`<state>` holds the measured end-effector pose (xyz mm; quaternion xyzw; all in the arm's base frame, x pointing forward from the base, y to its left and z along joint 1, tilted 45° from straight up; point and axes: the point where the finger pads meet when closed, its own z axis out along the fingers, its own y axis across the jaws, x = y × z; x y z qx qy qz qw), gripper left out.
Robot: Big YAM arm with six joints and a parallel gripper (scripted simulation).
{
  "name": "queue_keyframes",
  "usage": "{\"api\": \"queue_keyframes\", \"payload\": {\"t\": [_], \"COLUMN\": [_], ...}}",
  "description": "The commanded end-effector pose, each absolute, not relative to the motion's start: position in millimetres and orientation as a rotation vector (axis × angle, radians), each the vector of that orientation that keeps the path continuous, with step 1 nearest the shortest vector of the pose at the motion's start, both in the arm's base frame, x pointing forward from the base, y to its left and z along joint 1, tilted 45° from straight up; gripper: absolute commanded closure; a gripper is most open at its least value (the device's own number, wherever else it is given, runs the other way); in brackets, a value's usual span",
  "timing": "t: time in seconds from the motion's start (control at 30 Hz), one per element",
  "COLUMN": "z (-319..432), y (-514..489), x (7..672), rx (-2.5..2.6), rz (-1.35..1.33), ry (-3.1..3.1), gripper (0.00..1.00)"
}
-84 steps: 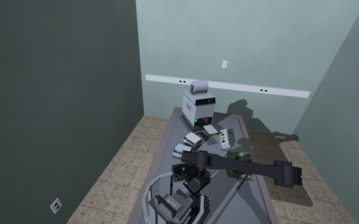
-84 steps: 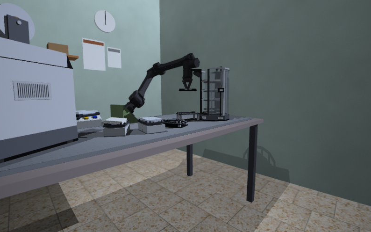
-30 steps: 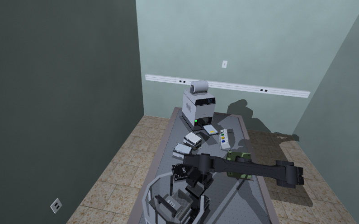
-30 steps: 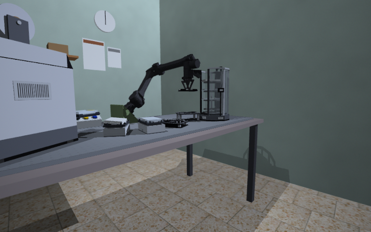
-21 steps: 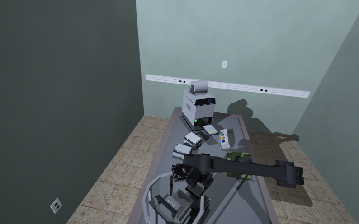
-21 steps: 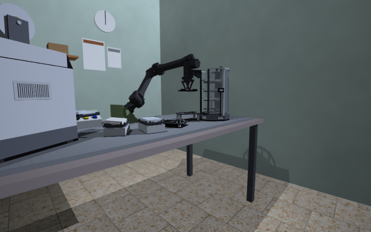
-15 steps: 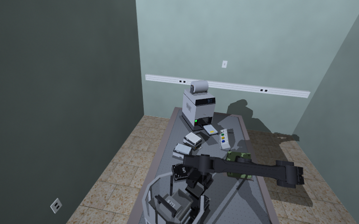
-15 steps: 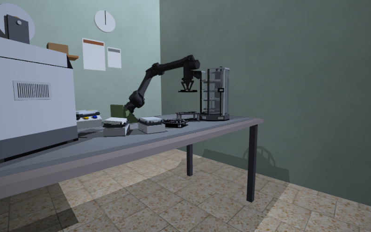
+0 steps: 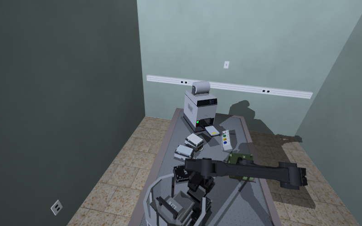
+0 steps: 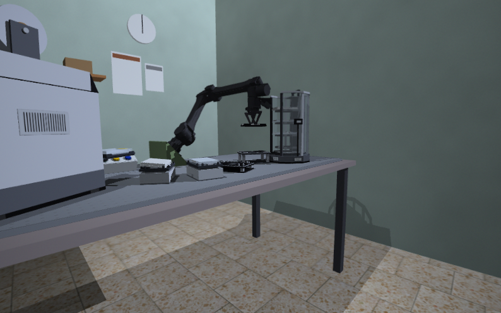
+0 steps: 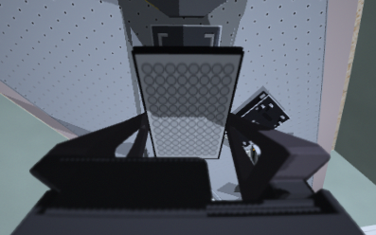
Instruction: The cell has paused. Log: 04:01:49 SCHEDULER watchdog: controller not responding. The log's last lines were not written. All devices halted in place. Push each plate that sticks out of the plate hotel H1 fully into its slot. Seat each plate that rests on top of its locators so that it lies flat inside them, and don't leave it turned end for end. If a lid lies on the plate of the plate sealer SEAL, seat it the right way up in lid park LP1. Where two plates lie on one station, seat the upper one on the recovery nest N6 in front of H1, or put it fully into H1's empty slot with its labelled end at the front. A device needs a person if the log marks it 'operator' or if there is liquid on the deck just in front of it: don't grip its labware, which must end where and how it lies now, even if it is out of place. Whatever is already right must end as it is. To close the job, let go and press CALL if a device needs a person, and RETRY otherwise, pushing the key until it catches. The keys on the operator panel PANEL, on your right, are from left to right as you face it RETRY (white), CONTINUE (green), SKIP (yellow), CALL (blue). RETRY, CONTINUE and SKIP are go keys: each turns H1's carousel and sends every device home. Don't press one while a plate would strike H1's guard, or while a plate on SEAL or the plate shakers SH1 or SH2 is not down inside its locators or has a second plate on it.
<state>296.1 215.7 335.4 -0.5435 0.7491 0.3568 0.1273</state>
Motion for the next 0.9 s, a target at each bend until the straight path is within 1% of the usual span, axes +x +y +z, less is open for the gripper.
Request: {"api": "queue_keyframes", "payload": {"t": [0.0,0.87], "z": [337,321], "y": [224,238], "x": [288,282], "rx": [-1.590,-1.590], "rz": [1.040,1.040], "ry": [2.168,2.168], "gripper": [0.20,0.20]}}
